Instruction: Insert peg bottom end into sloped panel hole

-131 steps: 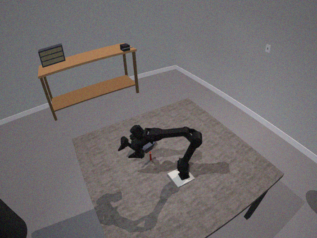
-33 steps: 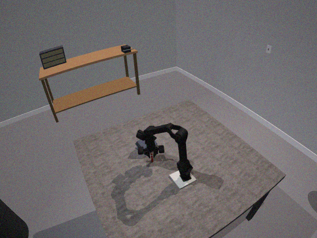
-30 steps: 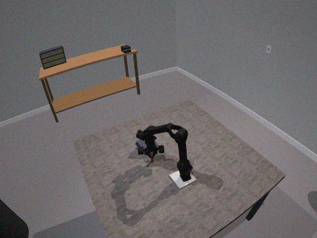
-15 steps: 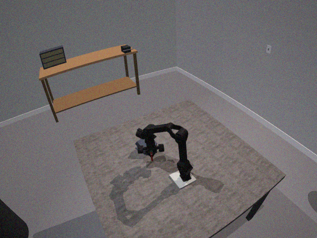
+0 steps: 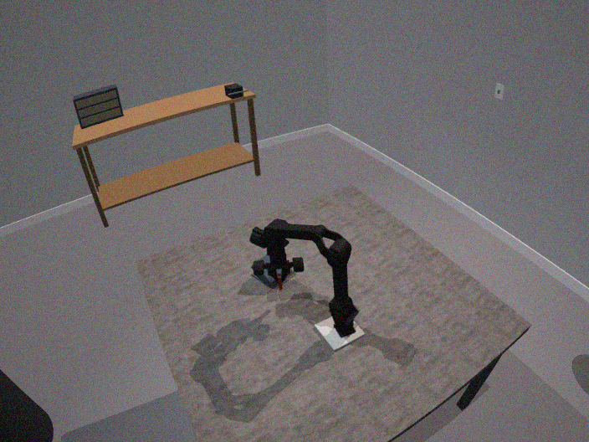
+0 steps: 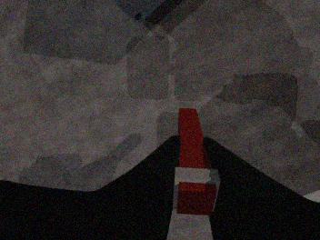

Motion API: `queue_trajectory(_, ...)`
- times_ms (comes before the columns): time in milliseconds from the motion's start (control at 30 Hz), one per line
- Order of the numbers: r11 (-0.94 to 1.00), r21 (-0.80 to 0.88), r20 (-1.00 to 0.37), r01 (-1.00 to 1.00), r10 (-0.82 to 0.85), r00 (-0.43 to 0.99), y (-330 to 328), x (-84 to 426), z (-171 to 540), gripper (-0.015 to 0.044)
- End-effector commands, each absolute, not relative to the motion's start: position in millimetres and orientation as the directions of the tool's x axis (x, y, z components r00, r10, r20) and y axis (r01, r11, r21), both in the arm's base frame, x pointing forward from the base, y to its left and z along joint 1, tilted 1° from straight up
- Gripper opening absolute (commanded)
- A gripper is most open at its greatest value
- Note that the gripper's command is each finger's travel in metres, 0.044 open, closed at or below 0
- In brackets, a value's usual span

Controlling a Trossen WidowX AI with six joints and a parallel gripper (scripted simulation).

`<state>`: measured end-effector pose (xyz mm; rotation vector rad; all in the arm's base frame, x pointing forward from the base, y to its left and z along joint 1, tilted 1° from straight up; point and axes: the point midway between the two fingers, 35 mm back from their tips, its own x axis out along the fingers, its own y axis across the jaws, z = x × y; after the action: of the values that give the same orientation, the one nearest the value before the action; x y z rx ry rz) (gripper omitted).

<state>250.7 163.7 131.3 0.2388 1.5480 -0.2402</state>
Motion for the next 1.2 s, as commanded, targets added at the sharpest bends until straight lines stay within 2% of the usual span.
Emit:
queue_trajectory(0, 0.953, -0.001, -1.0, 0.302, -0.005, 0.014, 164, 251, 144, 0.0)
queue_trajectory(1167, 0.764, 0.244, -0.966, 0.598, 0.133, 0.223, 143, 280, 165, 0.0)
